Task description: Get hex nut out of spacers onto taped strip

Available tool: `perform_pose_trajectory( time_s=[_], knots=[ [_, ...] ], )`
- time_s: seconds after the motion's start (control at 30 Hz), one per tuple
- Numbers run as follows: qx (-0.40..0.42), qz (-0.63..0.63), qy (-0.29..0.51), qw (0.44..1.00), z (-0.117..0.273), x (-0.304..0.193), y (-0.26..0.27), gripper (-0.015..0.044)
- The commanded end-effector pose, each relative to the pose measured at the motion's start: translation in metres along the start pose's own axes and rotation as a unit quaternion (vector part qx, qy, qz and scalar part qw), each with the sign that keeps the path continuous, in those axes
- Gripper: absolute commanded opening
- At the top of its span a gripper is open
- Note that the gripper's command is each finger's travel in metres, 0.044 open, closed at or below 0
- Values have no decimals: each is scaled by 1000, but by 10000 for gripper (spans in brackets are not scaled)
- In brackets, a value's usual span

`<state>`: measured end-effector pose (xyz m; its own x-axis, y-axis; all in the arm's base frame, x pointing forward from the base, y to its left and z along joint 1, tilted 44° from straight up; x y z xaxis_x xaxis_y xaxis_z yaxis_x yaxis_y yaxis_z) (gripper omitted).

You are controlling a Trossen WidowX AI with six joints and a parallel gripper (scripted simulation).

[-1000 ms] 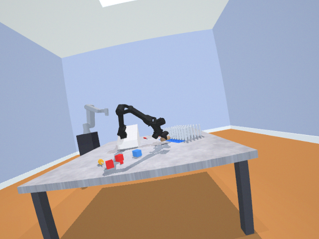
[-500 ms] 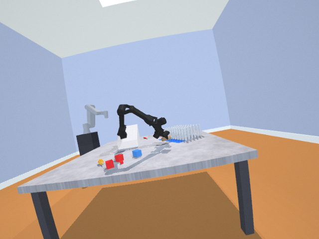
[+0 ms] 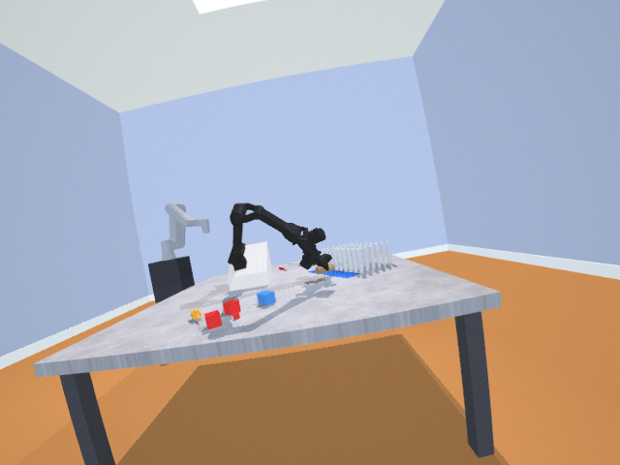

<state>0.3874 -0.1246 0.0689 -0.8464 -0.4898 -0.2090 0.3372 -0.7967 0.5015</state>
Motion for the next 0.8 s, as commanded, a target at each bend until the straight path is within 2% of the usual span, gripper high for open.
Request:
perform_pose_trajectory(
  time_s=[0.0,0.77],
  knots=[
    [1,-1,3,1000,-1,-4,0,0],
    [2,-1,3,1000,-10,-18,-2,0]
  ],
)
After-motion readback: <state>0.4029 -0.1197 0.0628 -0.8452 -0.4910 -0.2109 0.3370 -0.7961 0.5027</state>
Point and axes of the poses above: the point midway between the two fingers, 35 mm back from their tips, its own z axis back along the fingers, its own y axis across the jaws, x = y × z, the point moved 5 cm from there along z, back along the fingers, and after that the axes turned 5 degrees about -z, right-handed, at the moved point
